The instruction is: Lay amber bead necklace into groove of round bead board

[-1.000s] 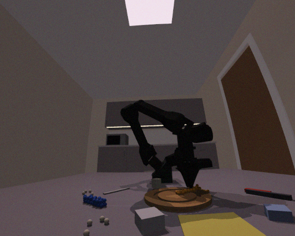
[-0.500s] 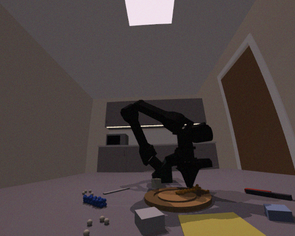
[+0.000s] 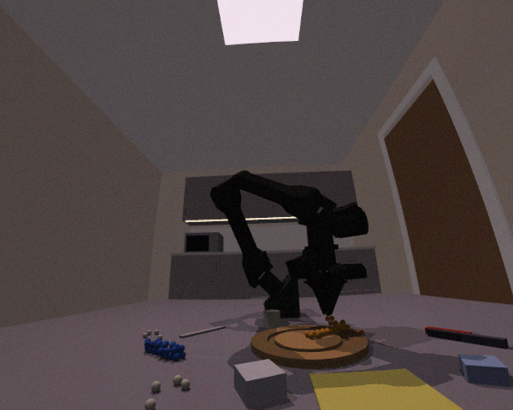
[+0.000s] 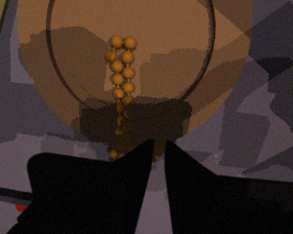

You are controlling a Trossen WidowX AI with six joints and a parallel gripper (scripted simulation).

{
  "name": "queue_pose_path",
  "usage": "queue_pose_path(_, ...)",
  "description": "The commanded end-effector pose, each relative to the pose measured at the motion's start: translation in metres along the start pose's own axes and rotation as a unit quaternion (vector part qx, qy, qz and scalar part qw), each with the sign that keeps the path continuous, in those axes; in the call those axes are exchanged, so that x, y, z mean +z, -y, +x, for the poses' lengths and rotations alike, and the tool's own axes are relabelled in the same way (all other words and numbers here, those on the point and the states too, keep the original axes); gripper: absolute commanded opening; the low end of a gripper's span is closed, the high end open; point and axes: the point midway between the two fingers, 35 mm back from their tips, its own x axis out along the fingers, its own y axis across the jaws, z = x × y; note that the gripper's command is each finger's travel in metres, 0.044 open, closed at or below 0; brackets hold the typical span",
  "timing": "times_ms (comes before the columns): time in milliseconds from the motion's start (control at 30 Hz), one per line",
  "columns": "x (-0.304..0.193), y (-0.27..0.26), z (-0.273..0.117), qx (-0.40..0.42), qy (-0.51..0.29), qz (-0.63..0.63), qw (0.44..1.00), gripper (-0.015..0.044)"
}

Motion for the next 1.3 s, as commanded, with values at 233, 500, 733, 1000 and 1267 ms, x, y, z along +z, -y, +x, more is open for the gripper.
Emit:
queue_pose_path(233,0.032,-0.009,-0.003,0.002,-0.002,0.003,1.000,0.0000)
queue_pose_path(500,0.050,-0.012,-0.002,0.002,0.000,0.004,1.000,0.0000)
queue_pose_path(733,0.050,-0.013,0.005,0.002,0.000,0.004,1.000,0.0000)
queue_pose_path(1000,0.050,-0.012,0.018,0.001,0.000,0.004,1.000,0.0000)
queue_pose_path(1267,0.050,-0.012,0.020,0.001,0.000,0.004,1.000,0.0000)
